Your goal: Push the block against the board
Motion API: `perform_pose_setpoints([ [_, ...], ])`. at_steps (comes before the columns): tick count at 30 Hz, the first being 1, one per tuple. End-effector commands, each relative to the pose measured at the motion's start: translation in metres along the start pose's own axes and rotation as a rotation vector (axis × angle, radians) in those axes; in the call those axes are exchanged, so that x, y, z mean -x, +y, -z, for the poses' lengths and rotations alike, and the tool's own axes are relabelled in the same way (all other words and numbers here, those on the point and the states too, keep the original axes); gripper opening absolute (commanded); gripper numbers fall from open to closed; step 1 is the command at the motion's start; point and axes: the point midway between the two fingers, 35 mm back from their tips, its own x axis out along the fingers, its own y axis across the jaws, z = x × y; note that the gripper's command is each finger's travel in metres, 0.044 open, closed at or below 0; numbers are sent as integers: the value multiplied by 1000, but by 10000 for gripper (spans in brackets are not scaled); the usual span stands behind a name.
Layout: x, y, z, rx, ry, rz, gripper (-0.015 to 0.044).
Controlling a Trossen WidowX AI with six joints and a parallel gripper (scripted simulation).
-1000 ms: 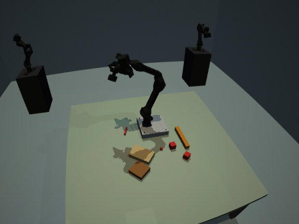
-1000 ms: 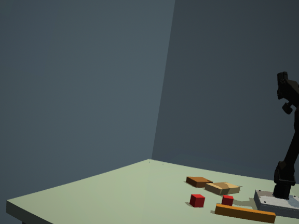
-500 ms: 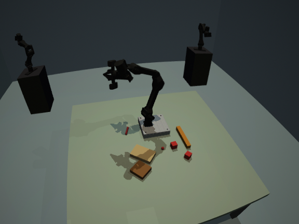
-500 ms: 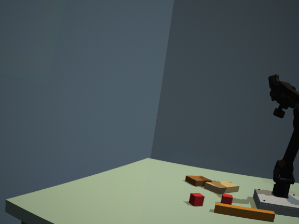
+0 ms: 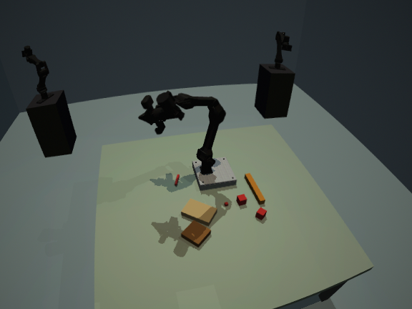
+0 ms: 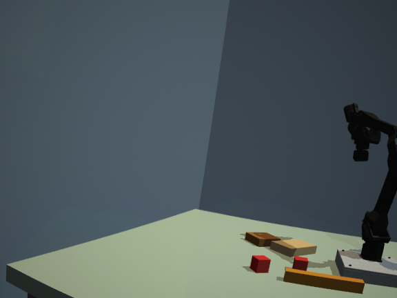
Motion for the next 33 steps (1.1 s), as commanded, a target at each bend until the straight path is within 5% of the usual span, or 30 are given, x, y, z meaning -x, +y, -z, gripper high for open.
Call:
perform_pose_setpoints([
  [1,-1,-10,21,121,56,23,0],
  [33,40,-102,151,1105,529,21,0],
])
